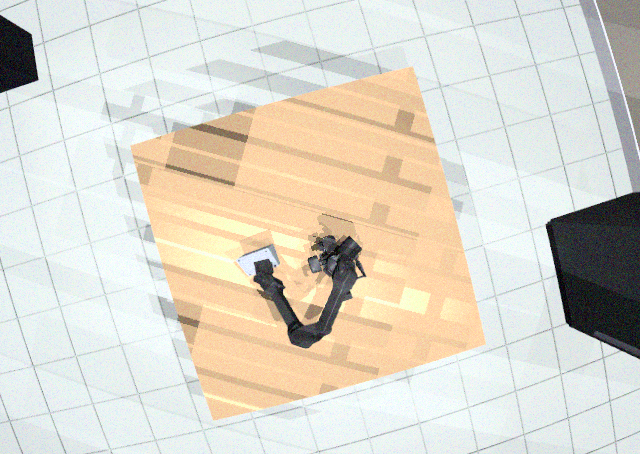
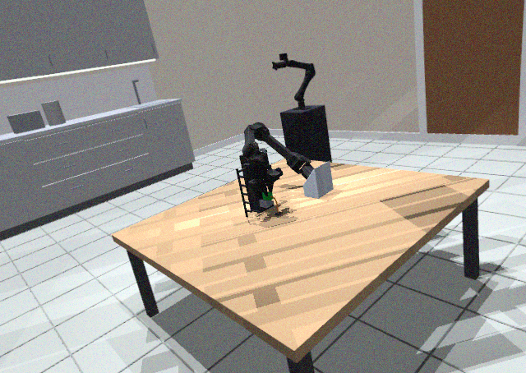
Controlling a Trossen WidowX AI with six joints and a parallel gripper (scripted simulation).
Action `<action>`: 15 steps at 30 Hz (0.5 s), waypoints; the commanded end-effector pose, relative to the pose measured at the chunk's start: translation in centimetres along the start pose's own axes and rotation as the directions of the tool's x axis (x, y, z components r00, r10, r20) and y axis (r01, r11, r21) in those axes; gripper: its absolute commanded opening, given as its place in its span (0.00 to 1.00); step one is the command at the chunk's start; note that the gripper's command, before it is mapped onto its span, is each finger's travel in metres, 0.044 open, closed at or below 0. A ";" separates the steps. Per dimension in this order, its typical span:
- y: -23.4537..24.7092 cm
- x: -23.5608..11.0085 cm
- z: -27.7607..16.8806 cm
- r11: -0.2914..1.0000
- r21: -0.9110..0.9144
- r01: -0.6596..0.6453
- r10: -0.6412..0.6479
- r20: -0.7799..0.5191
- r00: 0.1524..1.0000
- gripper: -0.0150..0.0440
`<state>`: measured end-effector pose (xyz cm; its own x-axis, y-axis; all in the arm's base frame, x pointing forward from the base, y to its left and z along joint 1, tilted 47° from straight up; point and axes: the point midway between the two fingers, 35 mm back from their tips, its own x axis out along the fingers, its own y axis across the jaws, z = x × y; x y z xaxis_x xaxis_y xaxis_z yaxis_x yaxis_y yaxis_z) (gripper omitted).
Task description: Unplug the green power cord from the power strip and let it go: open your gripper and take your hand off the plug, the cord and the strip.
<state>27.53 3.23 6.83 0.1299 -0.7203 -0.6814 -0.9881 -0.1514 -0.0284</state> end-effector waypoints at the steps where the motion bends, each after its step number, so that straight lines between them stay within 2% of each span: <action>1: 0.0 0.0 0.0 1.000 0.000 0.000 0.000 0.000 1.000 0.32; 7: 0.0 0.0 0.0 1.000 0.000 0.000 0.000 0.000 1.000 0.26; 15: -0.1 -0.1 0.9 1.000 -0.001 0.000 0.000 0.001 1.000 0.25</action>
<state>27.57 3.24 6.77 0.1283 -0.7255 -0.6762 -0.9885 -0.1489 -0.0277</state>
